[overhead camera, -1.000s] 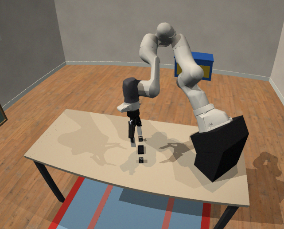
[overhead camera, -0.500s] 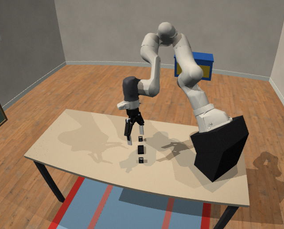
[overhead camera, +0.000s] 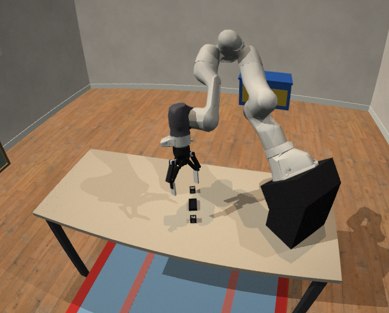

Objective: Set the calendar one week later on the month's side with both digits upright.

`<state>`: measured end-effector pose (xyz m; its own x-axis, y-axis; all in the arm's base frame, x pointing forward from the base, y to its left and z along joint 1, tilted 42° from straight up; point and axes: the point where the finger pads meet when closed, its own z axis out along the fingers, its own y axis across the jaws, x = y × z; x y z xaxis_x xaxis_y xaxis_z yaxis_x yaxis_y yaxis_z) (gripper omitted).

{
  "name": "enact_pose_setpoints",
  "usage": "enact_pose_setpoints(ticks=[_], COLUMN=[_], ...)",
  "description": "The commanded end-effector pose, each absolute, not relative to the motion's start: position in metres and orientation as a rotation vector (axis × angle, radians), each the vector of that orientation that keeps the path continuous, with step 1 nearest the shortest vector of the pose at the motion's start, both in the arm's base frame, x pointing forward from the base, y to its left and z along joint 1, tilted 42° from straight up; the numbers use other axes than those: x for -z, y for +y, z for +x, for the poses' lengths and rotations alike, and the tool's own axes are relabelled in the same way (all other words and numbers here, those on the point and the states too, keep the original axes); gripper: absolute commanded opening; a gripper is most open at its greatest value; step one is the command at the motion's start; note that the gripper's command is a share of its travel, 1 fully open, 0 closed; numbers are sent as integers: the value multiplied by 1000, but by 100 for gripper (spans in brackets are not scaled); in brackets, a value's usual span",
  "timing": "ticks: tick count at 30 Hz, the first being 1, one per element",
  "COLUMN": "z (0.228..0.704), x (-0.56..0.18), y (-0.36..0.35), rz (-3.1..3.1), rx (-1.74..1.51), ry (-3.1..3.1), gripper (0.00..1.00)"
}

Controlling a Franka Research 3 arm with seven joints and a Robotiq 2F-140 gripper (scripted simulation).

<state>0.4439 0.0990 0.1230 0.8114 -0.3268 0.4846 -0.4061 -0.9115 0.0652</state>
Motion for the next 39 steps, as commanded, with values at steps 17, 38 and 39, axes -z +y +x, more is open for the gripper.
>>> enact_pose_setpoints(ticks=[17, 38, 39], z=[451, 458, 458], x=[-135, -145, -146], y=[88, 70, 69], rz=[2724, 2533, 2523], rx=[-833, -901, -904], ry=[-1212, -1722, -1743], gripper=[100, 100, 100])
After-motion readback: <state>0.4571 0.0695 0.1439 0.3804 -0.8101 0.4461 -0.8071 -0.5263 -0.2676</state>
